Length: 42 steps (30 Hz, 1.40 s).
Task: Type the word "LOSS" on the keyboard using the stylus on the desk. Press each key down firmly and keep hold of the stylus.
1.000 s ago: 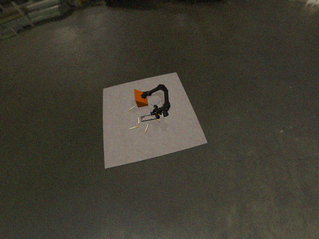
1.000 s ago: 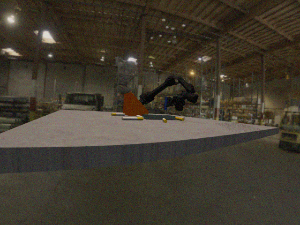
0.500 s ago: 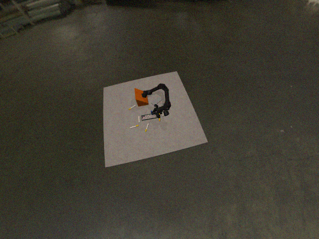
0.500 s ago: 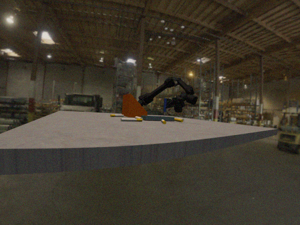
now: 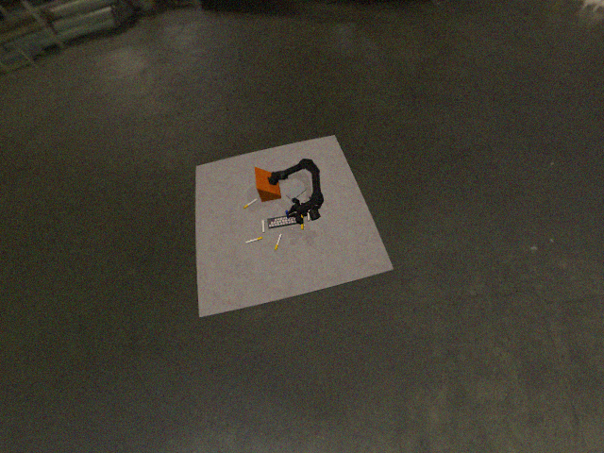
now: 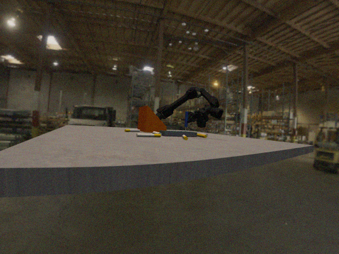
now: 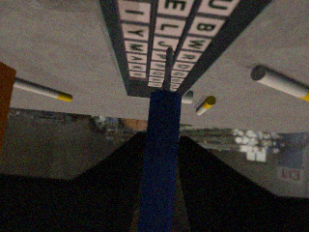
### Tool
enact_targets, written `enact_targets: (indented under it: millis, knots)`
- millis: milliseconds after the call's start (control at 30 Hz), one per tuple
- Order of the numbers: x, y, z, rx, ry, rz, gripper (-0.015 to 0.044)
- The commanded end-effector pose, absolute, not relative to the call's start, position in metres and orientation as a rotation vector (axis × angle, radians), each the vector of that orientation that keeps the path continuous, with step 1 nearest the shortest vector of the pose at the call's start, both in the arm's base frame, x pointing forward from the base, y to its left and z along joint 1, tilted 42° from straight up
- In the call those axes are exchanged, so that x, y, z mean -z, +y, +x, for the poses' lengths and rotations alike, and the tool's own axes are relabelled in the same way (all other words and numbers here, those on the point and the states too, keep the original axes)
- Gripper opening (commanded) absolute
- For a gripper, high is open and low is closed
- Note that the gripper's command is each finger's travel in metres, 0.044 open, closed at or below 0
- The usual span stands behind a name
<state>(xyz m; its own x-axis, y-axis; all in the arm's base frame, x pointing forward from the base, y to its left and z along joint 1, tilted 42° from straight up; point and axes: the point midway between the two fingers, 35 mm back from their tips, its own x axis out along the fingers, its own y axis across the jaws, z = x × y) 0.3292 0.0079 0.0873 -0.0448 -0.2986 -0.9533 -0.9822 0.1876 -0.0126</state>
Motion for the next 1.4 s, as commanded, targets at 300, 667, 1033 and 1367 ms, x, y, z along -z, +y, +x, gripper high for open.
enact_targets:
  millis: [300, 667, 1033, 1367]
  knots:
    - [-0.085, 0.011, 0.328, -0.916, 1.524, -1.268, 0.0081]
    - [-0.081, 0.014, 0.329, -0.917, 1.524, -1.268, 0.0081]
    - [-0.079, 0.016, 0.329, -0.917, 1.524, -1.268, 0.0081]
    - [-0.076, 0.019, 0.33, -0.917, 1.524, -1.267, 0.0081]
